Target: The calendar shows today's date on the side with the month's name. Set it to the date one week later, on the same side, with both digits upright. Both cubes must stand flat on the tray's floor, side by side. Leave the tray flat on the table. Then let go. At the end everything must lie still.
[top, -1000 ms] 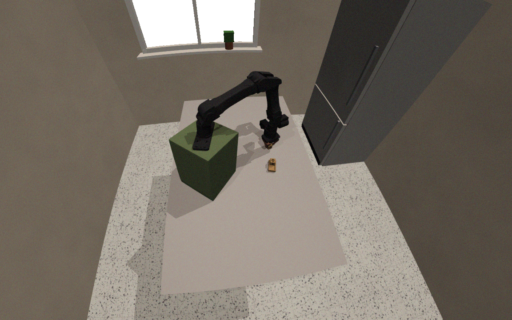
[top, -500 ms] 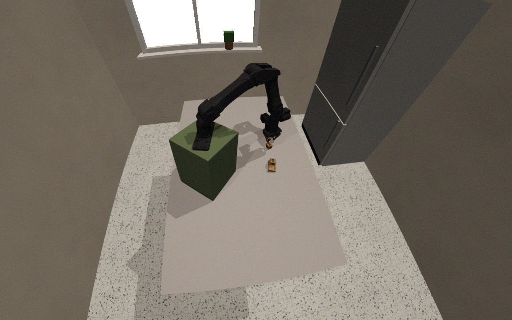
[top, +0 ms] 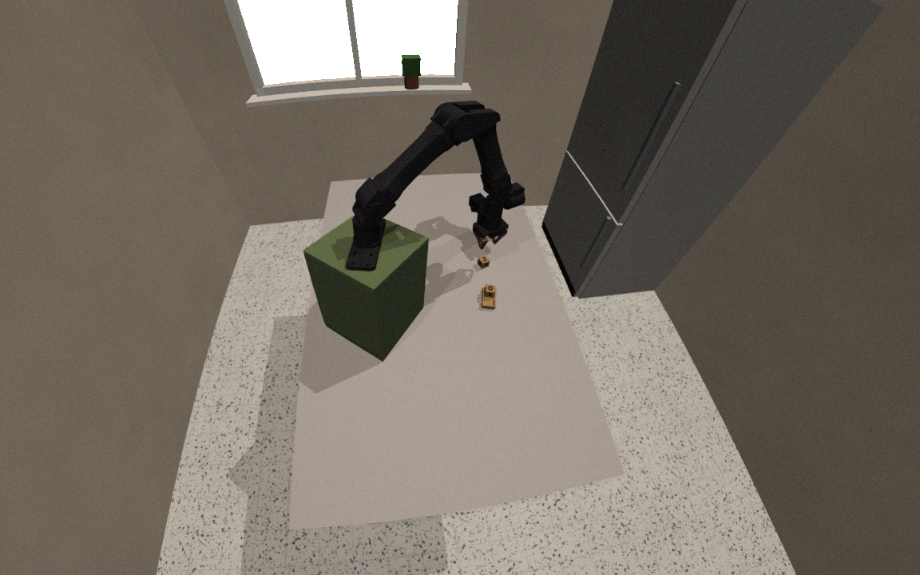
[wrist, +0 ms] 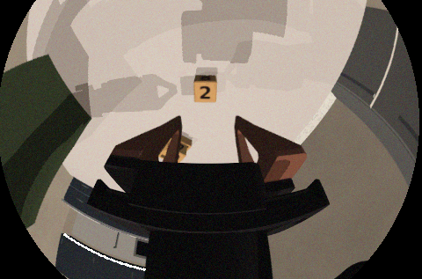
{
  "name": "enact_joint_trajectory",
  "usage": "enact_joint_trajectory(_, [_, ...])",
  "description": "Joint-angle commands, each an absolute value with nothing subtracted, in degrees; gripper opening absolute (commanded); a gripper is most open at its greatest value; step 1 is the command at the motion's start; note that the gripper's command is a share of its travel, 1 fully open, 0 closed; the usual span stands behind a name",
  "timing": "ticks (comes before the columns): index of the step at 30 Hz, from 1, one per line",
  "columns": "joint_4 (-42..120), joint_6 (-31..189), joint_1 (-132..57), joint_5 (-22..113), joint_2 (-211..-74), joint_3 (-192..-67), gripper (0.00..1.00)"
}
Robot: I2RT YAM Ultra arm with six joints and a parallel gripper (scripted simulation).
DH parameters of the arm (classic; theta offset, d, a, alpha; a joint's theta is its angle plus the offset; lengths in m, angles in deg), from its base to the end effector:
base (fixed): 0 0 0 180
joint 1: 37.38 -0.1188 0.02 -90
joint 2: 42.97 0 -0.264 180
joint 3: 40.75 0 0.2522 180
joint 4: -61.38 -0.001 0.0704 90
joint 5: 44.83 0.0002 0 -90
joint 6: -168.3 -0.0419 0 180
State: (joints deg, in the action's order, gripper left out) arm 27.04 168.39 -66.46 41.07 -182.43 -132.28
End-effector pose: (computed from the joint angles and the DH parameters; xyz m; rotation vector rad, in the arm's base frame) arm 0.3516 0.2001 -0.0080 -2.5814 1.5070 -0.0103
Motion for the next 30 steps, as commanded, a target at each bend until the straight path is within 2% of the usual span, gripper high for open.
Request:
enact_joint_trajectory(1, [26.42,168.42,-66.37,40.95,-181.87,-132.39,1.00])
enact_joint_trajectory(30, [26.47,163.47,-66.37,40.95,-181.90,-132.38,1.00])
